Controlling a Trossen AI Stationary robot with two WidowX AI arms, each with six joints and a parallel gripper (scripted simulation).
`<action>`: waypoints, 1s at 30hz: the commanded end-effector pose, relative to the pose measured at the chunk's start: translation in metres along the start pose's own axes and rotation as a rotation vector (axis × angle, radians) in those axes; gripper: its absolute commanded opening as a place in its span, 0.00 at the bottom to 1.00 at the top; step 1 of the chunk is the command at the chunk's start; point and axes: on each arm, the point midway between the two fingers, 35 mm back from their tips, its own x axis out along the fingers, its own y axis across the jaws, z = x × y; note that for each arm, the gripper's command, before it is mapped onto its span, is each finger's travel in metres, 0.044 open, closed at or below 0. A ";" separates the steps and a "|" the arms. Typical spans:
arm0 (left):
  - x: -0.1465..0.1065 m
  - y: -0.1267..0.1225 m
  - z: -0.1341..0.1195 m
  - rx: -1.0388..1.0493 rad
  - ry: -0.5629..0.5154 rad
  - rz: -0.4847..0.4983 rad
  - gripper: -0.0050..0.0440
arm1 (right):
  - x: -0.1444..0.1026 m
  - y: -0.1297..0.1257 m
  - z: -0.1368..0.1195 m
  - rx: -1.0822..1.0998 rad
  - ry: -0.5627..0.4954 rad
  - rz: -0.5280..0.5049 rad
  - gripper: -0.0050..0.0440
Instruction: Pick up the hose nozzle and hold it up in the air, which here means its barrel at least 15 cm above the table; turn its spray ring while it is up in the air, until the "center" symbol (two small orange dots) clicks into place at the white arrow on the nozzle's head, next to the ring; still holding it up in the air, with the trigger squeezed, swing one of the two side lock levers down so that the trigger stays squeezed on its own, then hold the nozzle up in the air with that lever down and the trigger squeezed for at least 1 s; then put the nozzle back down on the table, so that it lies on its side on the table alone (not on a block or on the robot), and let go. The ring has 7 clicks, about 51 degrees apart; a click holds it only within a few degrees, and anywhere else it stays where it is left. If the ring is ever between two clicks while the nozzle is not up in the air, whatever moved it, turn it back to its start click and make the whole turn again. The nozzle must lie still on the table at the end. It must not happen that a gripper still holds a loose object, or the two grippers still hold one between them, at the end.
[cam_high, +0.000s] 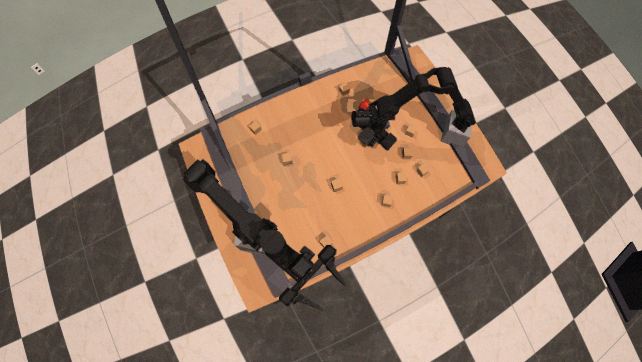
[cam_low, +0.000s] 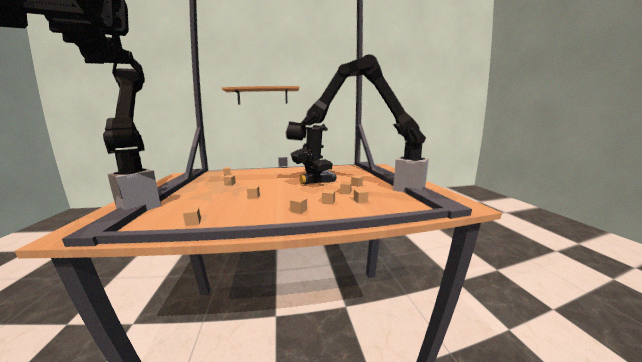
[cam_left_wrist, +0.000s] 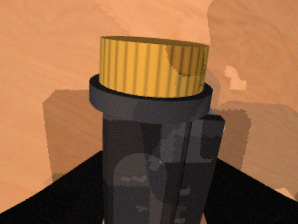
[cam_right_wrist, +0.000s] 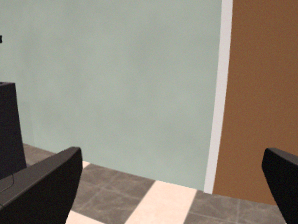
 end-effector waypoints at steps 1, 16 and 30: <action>-0.008 -0.007 0.006 0.020 -0.015 -0.023 0.45 | -0.001 0.001 0.007 0.000 -0.018 0.003 0.93; -0.008 -0.007 0.007 0.267 0.013 -0.021 0.45 | -0.001 0.001 0.007 0.000 -0.018 0.003 0.93; -0.008 -0.008 0.007 0.481 0.037 -0.020 0.45 | -0.001 0.001 0.007 0.000 -0.018 0.003 0.93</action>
